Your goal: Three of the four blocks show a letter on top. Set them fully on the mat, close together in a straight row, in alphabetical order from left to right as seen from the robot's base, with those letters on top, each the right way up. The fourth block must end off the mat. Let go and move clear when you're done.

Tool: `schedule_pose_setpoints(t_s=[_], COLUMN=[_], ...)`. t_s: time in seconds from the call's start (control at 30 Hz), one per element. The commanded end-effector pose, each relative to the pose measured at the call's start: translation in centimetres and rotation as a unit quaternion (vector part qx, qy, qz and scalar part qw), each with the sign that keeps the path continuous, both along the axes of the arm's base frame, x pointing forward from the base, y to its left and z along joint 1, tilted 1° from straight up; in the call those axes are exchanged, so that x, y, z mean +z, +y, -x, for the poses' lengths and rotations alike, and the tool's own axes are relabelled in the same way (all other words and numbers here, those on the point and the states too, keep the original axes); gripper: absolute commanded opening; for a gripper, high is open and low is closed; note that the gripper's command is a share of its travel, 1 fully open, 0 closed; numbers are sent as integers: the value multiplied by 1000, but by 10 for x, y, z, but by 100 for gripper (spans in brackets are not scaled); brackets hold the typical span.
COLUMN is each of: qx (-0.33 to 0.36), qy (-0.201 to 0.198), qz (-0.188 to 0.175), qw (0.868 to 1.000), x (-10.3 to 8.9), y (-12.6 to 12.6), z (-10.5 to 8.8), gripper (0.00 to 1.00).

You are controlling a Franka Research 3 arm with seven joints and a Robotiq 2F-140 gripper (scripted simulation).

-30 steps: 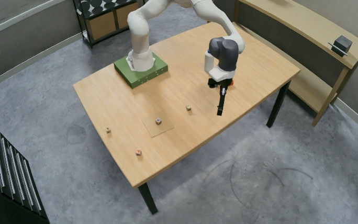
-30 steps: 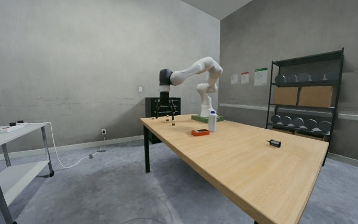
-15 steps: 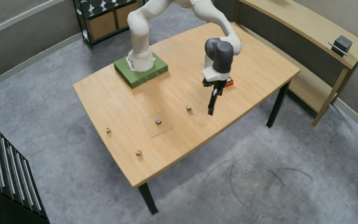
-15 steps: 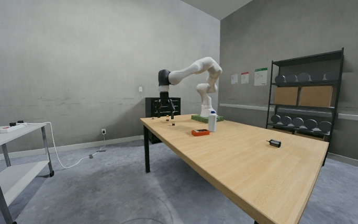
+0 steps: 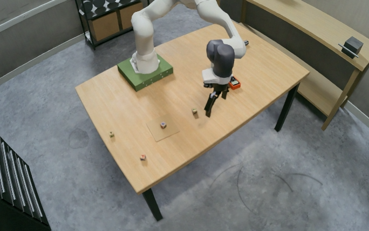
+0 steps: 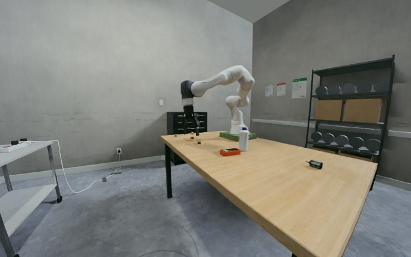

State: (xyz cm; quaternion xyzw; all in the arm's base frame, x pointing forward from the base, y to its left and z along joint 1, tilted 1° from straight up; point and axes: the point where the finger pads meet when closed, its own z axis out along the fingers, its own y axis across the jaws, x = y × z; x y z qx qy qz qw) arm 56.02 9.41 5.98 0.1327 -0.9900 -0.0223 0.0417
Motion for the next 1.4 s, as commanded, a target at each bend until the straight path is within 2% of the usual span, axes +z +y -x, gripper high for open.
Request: schedule_pose_setpoints(t_s=[0.0,0.5,1.0,1.07,1.1,1.37], qx=[-68,-168,-292,-292,-312,-368], qy=[14,39,73,73,78,95], qz=[-1,-5,-8,-8,-9,-9], qw=[998,985,953,953,947,925], x=[0,2,6,6,7,9], y=[-4,-20,-38,-38,-40,-47], z=[9,27,52,52,56,67], gripper=[100,100,100,100,100,100])
